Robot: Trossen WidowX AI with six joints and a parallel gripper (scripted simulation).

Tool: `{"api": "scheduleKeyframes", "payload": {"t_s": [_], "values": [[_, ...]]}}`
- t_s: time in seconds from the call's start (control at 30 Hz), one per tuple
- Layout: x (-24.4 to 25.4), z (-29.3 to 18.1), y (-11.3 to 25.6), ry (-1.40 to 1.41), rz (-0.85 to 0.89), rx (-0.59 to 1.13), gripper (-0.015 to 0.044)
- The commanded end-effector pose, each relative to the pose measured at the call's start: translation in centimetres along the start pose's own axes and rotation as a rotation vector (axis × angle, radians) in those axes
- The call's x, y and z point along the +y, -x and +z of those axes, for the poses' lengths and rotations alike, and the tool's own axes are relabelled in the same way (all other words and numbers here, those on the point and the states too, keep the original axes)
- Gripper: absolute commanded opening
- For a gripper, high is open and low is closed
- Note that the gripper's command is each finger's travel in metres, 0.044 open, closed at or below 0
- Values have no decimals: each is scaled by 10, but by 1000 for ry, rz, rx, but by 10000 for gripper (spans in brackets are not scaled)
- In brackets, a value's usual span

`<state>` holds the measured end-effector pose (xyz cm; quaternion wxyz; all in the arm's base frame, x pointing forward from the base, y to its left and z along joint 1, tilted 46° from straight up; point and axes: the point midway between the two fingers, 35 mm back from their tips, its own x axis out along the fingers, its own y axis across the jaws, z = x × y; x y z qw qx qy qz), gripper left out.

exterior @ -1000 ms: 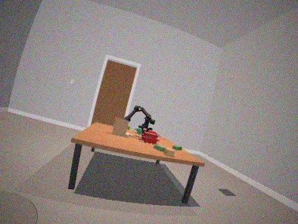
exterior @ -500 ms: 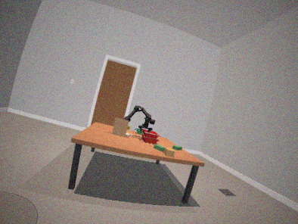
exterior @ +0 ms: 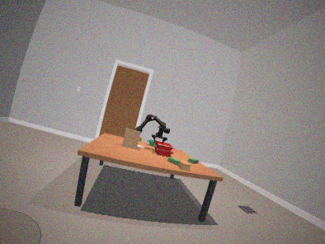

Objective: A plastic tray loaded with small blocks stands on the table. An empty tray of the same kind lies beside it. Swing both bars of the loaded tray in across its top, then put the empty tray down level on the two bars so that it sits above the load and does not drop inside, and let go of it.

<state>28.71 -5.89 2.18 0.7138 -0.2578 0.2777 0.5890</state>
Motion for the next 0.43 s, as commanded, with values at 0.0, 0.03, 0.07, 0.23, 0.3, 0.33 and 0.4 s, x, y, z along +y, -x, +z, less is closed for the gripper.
{"api": "scheduleKeyframes", "payload": {"t_s": [0.0, 0.03, 0.07, 0.23, 0.3, 0.33, 0.4], "values": [[-2, -2, 26, 3, -5, 10, 440], [-2, -2, 32, 3, -4, 10, 440], [-2, -2, 39, 3, -4, 10, 440], [2, 0, 73, 2, -2, 7, 440], [3, 1, 82, 2, -1, 6, 440], [3, 1, 83, 2, -1, 5, 440], [4, 0, 77, -3, -6, 3, 440]]}}
